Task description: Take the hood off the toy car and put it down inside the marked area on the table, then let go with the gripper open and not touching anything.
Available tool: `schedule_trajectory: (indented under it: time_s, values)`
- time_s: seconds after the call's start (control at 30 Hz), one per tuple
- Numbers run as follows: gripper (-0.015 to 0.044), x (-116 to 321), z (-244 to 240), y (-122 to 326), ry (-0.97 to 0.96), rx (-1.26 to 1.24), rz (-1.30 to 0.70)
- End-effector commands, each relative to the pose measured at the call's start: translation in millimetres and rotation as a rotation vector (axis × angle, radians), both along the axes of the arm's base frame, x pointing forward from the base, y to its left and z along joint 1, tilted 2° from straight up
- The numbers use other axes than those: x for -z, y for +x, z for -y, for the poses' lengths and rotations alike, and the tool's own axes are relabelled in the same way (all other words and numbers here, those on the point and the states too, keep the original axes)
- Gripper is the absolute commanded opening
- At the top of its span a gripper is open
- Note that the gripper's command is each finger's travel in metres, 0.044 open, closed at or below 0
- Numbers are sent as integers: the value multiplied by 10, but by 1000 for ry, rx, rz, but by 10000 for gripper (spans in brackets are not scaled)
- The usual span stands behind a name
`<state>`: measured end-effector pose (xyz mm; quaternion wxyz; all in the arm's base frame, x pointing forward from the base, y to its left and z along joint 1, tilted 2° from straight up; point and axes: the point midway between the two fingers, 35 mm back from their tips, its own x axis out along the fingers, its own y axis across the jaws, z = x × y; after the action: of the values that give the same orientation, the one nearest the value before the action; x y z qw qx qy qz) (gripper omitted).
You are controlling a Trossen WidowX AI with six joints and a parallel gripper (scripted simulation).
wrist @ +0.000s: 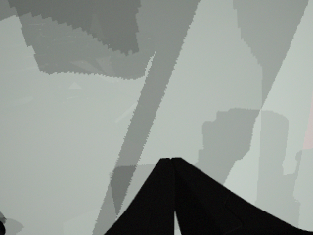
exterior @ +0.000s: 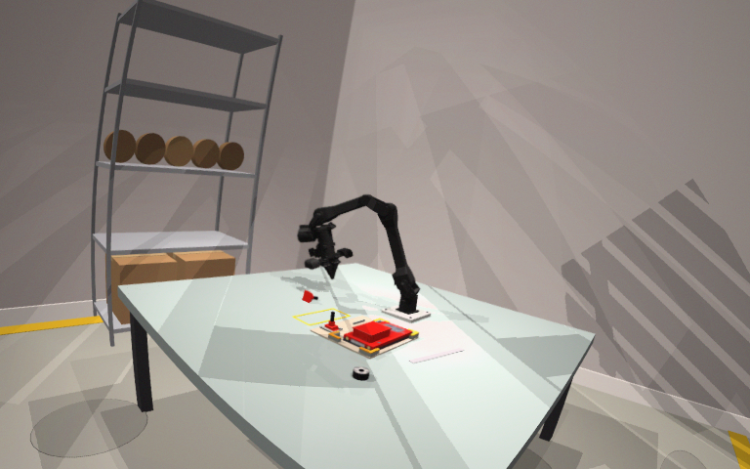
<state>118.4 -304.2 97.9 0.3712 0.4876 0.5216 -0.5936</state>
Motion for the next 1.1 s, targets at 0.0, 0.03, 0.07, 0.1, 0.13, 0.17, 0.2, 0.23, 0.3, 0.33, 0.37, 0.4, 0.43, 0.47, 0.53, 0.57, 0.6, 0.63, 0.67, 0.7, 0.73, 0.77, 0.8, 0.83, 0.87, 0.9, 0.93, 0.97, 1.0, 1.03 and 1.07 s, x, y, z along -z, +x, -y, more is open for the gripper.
schedule_trajectory:
  time_s: [0.0,0.03,0.07,0.1,0.13,0.17,0.2,0.23,0.3,0.33,0.37,0.4,0.43,0.47,0.53,0.57,0.6,0.63,0.67,0.7,0.73,0.77,0.8,0.83,0.87,0.9,0.93,0.97,1.0,1.03,1.07]
  values:
    - [26,0,-7,19,-1,-7,0]
    - [53,-2,-28,76,-5,-29,1]
    - [79,-4,-65,170,-10,-66,3]
    - [105,-7,-114,283,-17,-110,5]
    - [131,-10,-168,394,-24,-155,7]
    - [157,-14,-226,505,-30,-199,10]
    - [184,-21,-294,622,-31,-247,16]
    - [210,-30,-367,737,-29,-295,24]
    - [263,-47,-528,960,-25,-391,39]
    - [289,-46,-619,1068,-21,-438,50]
    - [315,-45,-715,1173,-17,-486,61]
    - [341,-44,-816,1274,-12,-534,73]
    - [368,-44,-921,1370,-7,-582,84]
    - [394,-43,-1019,1454,-2,-625,93]
    - [440,-50,-1178,1580,5,-694,106]
    - [440,-59,-1272,1651,8,-735,112]
    - [440,-71,-1385,1730,11,-783,118]
    - [440,-83,-1504,1805,15,-833,124]
    - [440,-97,-1625,1877,17,-879,131]
    - [440,-111,-1748,1943,19,-926,138]
    - [440,-125,-1875,2004,21,-973,144]
    - [440,-140,-2004,2061,23,-1020,151]
    - [440,-154,-2136,2111,26,-1067,158]
    - [440,-169,-2271,2157,29,-1113,165]
    - [440,-183,-2408,2197,32,-1160,172]
    - [440,-198,-2546,2231,35,-1207,179]
    - [440,-213,-2686,2259,39,-1254,186]
    - [440,-228,-2828,2282,42,-1301,193]
    - [440,-238,-2969,2285,50,-1350,198]
    - [440,-248,-3110,2282,59,-1400,202]
    - [440,-259,-3251,2274,67,-1449,207]
